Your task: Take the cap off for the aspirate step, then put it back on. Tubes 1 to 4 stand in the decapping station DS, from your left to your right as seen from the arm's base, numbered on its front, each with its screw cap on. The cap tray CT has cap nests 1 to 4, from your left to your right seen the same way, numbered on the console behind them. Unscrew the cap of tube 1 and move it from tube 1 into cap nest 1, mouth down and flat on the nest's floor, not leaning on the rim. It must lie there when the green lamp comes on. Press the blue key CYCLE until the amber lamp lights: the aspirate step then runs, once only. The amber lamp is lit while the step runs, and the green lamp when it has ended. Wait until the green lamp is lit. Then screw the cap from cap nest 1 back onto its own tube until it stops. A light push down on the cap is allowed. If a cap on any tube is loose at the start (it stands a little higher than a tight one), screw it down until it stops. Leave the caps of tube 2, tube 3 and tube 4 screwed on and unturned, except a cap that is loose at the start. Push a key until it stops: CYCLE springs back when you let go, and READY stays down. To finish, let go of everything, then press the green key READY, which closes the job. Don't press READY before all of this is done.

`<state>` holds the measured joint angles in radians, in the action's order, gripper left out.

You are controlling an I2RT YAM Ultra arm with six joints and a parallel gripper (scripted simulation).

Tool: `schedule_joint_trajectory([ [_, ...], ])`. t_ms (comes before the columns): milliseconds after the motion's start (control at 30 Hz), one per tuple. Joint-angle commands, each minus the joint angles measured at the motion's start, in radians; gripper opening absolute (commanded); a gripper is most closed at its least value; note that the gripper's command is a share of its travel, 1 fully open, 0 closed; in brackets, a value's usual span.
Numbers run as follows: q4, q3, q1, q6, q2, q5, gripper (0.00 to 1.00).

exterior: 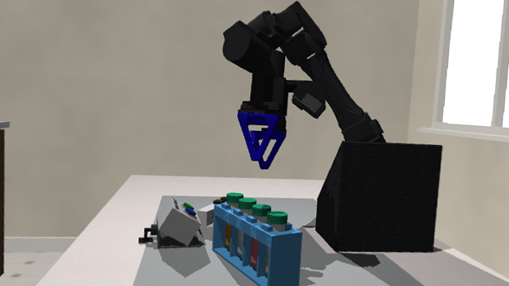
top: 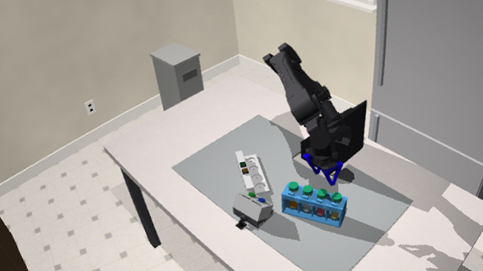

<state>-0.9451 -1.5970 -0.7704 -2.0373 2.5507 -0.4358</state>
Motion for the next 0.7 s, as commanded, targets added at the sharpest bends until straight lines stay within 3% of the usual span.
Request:
schedule_joint_trajectory([
  [0,0.002,-0.004,-0.005,0.000,-0.006,0.001,1.00],
  [533,0.002,-0.004,-0.005,0.000,-0.006,0.001,1.00],
  [567,0.002,-0.004,-0.005,0.000,-0.006,0.000,0.49],
  [667,0.002,-0.004,-0.005,0.000,-0.006,0.000,0.49],
])
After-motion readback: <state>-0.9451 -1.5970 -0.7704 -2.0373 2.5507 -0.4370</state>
